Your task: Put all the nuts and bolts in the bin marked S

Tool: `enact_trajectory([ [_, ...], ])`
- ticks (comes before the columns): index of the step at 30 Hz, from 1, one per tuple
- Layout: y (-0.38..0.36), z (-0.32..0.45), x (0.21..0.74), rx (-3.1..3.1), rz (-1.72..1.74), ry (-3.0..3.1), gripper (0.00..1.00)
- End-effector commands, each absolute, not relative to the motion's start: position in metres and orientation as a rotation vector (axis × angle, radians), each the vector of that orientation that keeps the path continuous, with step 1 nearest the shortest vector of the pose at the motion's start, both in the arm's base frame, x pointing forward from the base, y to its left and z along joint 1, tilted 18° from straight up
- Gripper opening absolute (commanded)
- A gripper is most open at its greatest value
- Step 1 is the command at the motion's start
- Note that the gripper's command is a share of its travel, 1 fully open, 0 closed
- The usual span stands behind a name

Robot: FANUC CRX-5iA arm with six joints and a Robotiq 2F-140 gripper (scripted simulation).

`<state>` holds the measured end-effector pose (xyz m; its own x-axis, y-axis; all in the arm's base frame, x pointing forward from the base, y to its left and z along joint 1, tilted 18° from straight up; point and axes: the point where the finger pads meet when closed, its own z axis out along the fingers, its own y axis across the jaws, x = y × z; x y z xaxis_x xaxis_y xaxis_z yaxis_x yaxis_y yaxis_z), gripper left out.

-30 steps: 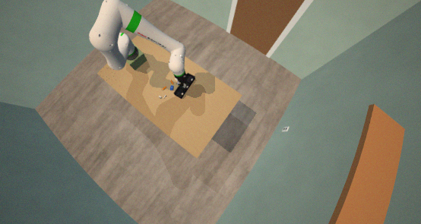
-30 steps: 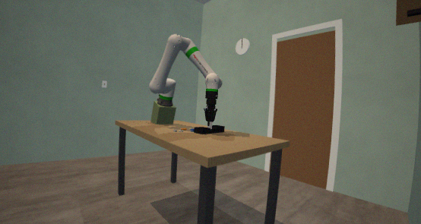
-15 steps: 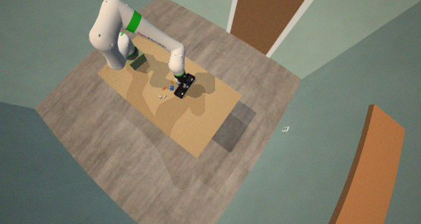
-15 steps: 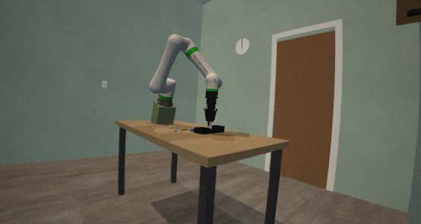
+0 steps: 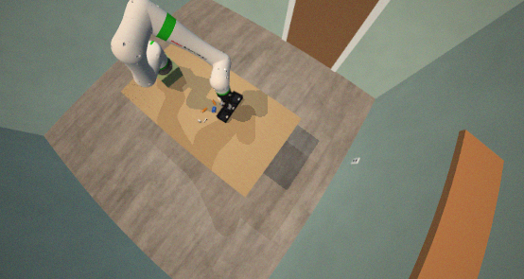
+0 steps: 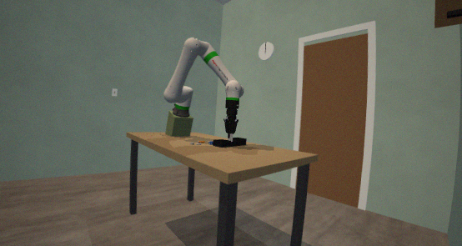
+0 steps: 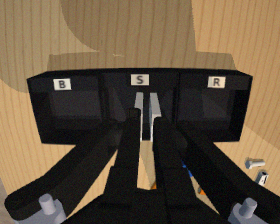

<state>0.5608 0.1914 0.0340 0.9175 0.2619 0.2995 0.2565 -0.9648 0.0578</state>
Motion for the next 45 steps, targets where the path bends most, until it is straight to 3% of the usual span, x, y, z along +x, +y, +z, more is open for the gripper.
enact_trajectory([
  [1, 0.191, 0.034, 0.561, 3.059, 0.482, 0.414, 0.05],
  [45, 0.2, 0.09, 0.54, 3.059, 0.482, 0.414, 0.05],
])
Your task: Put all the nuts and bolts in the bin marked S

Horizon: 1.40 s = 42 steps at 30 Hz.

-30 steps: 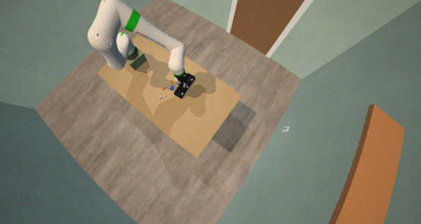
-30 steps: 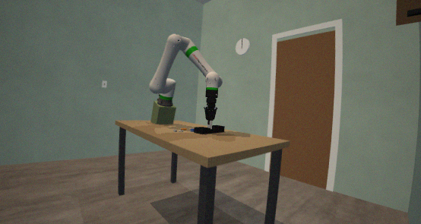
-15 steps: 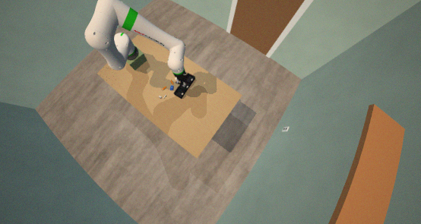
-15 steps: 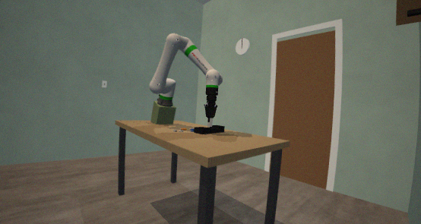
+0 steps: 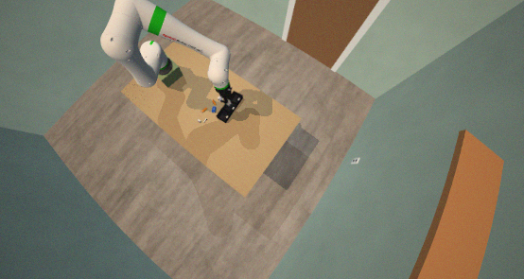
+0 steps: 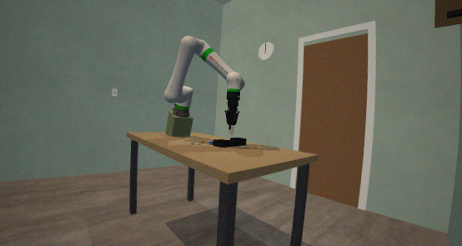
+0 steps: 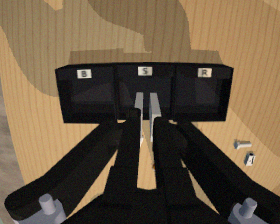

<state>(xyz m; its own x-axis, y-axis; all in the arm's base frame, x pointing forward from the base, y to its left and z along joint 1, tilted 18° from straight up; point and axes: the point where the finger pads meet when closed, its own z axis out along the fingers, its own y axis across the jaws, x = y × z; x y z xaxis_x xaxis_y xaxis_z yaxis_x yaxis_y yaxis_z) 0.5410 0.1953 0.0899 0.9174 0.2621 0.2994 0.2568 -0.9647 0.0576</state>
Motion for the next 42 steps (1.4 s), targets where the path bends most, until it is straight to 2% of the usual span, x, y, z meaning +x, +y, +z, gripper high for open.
enact_trajectory([
  [1, 0.204, 0.09, 0.538, 3.059, 0.482, 0.414, 0.05],
  [15, 0.27, 0.084, 0.516, 3.059, 0.482, 0.414, 0.05],
  [42, 0.271, 0.033, 0.532, 3.059, 0.482, 0.414, 0.05],
])
